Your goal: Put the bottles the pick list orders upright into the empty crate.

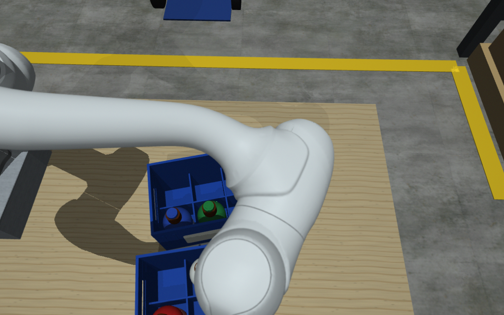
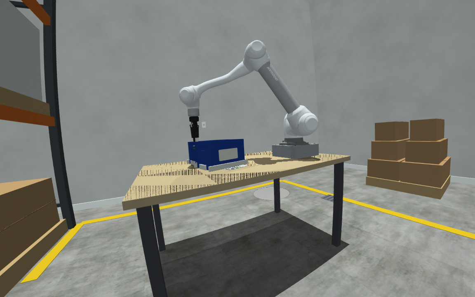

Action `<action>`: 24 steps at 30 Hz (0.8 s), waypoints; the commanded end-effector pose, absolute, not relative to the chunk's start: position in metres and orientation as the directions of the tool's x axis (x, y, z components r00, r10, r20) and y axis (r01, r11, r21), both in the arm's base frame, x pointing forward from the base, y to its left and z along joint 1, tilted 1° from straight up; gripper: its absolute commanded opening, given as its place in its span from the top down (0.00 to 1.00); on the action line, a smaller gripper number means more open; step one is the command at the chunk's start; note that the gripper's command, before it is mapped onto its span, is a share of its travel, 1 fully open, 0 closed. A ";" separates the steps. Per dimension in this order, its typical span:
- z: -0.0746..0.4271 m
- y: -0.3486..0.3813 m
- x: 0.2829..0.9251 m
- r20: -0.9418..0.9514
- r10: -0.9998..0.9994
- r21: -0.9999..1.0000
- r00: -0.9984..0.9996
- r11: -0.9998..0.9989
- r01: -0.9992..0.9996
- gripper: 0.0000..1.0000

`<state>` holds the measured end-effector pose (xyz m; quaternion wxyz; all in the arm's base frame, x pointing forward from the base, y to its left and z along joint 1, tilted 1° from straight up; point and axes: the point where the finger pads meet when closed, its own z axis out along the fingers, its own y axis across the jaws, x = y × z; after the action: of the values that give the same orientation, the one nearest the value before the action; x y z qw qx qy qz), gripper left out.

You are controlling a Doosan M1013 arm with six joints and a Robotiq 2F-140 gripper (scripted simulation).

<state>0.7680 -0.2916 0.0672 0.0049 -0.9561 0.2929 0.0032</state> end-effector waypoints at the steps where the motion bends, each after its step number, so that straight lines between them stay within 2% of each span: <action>1: 0.067 -0.292 0.768 -0.009 -0.560 -0.008 0.828 -0.828 -0.560 1.00; 24: 0.071 -0.292 0.768 -0.009 -0.560 -0.008 0.828 -0.828 -0.560 1.00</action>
<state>0.7679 -0.2916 0.0686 0.0049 -0.9561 0.2929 0.0033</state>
